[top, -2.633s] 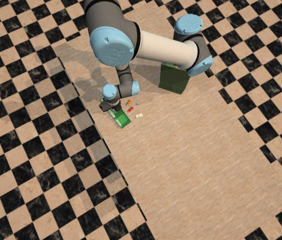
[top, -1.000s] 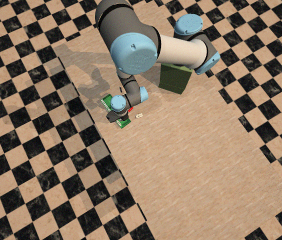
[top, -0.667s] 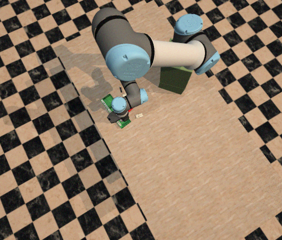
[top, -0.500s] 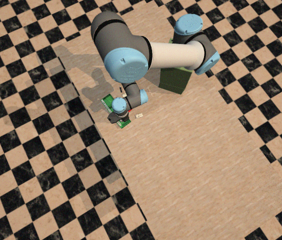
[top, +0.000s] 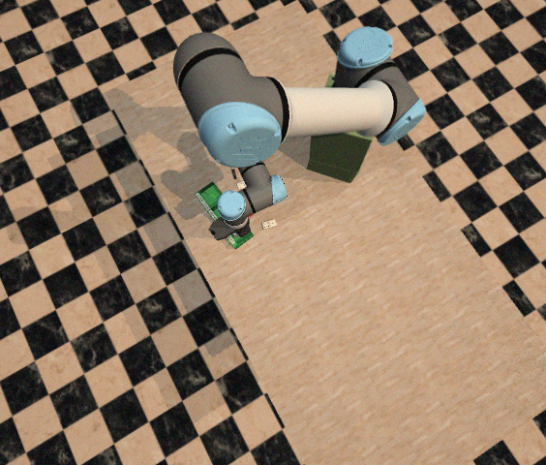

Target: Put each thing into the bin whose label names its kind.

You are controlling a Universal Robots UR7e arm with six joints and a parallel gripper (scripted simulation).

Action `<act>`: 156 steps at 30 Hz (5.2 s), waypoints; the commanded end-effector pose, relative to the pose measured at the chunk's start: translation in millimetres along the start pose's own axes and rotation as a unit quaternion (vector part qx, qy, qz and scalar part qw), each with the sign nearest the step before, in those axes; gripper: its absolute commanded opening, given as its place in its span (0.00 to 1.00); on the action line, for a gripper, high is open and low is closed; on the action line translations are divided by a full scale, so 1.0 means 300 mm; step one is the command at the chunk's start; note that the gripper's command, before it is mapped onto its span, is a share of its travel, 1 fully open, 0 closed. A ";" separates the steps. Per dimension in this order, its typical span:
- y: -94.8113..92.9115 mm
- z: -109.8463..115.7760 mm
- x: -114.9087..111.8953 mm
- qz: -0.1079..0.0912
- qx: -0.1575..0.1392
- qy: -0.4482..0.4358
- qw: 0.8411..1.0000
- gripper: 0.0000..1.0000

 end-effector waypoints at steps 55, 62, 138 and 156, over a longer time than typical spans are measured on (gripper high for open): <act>0.081 0.000 -0.001 0.000 0.001 0.000 1.000 0.31; 0.119 0.001 -0.002 0.000 0.001 0.001 1.000 0.31; 0.210 0.505 0.143 -0.001 -0.007 0.328 0.945 0.64; 0.179 0.529 0.168 0.002 0.003 0.341 0.940 0.64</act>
Point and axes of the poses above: the point where the finger pads meet when closed, its own y axis back along the fingers, its own x axis across the jaws, z = x × y, the point moved 10 cm from there along y, back along the fingers, and after that the axes turned 6 degrees about -y, right-handed, at the moved point
